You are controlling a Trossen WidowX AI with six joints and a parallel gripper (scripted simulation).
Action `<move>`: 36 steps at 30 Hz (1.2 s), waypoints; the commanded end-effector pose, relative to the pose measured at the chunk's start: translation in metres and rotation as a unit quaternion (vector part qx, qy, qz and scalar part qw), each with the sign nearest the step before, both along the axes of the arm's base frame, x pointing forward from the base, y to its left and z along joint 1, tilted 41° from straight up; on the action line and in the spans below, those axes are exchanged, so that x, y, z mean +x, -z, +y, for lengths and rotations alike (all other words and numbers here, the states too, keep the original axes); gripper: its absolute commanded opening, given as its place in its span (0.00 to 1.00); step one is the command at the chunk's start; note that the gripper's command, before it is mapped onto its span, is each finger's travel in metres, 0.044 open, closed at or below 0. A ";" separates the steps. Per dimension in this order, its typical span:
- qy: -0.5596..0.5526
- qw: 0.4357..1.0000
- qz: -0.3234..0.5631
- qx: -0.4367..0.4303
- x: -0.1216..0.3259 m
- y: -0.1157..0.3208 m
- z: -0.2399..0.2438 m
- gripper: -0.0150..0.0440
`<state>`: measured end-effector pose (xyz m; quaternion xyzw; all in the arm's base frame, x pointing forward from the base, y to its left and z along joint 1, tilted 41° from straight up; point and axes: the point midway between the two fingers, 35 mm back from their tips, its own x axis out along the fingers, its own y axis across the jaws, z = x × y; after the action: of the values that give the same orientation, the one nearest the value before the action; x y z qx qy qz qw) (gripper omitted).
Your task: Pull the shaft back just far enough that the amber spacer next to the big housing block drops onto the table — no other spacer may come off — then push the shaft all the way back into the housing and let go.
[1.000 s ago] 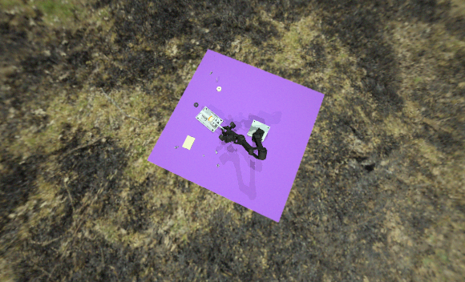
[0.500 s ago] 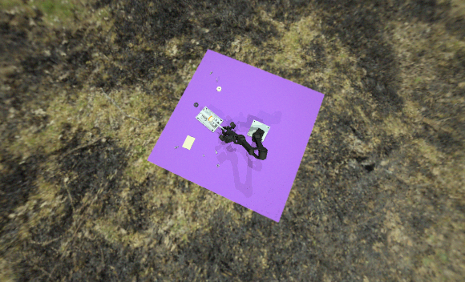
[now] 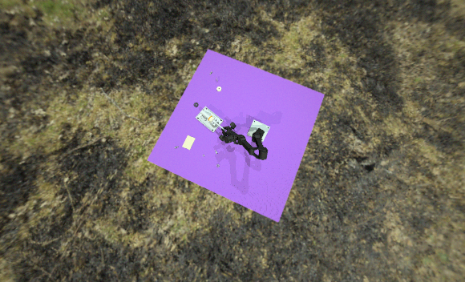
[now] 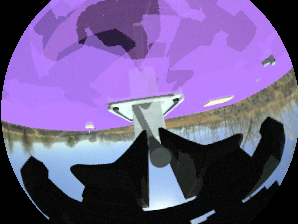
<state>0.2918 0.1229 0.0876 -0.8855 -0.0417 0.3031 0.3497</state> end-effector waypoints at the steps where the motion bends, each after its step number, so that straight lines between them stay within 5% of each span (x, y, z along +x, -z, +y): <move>1: -0.001 1.000 0.001 0.002 -0.001 0.000 0.001 0.25; 36: -0.001 1.000 0.001 0.002 -0.005 -0.001 0.001 0.25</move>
<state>0.2872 0.1231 0.0883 -0.8854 -0.0417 0.3032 0.3498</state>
